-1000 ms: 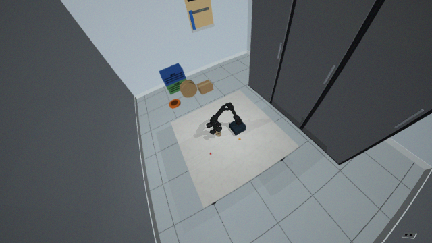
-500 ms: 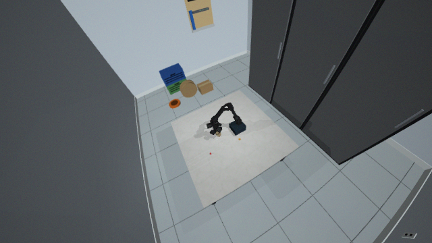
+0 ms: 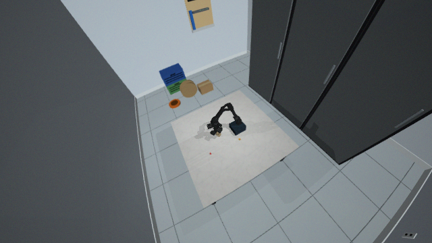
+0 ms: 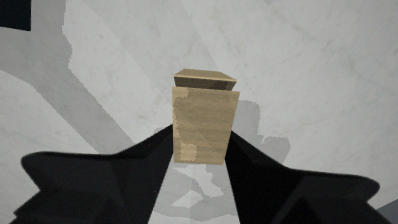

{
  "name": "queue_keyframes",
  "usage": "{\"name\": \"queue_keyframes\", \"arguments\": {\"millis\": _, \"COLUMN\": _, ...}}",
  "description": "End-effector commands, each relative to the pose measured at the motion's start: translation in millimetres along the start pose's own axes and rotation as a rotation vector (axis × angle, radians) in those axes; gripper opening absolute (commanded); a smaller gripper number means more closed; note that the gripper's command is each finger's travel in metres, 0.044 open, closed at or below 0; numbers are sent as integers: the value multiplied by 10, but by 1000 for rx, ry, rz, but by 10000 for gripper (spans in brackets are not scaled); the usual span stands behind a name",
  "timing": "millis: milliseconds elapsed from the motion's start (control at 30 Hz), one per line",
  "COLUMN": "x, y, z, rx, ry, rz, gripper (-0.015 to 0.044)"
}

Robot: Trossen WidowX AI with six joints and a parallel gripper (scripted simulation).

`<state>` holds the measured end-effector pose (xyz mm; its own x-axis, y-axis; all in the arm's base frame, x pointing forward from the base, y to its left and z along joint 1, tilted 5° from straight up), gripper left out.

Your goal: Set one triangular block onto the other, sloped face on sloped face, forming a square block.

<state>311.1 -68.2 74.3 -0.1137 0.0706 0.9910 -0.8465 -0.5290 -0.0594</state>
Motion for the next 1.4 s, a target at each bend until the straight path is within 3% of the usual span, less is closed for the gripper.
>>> {"name": "queue_keyframes", "arguments": {"millis": 0, "x": -28, "y": 0, "z": -11, "rx": -3, "ry": 2, "rz": 0, "gripper": 0}}
{"name": "queue_keyframes", "arguments": {"millis": 1367, "x": -78, "y": 3, "z": -41, "rx": -3, "ry": -1, "rz": 0, "gripper": 0}}
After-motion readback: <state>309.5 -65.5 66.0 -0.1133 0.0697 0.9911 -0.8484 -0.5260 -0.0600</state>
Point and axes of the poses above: the point midway between the two fingers, 35 mm back from their tips, its own x axis back along the fingers, its own y axis across the jaws, z = x × y, the point moved 5 cm from there along x, back along the fingers, and after that the axes turned 9 degrees about x, right-handed, at the moved point
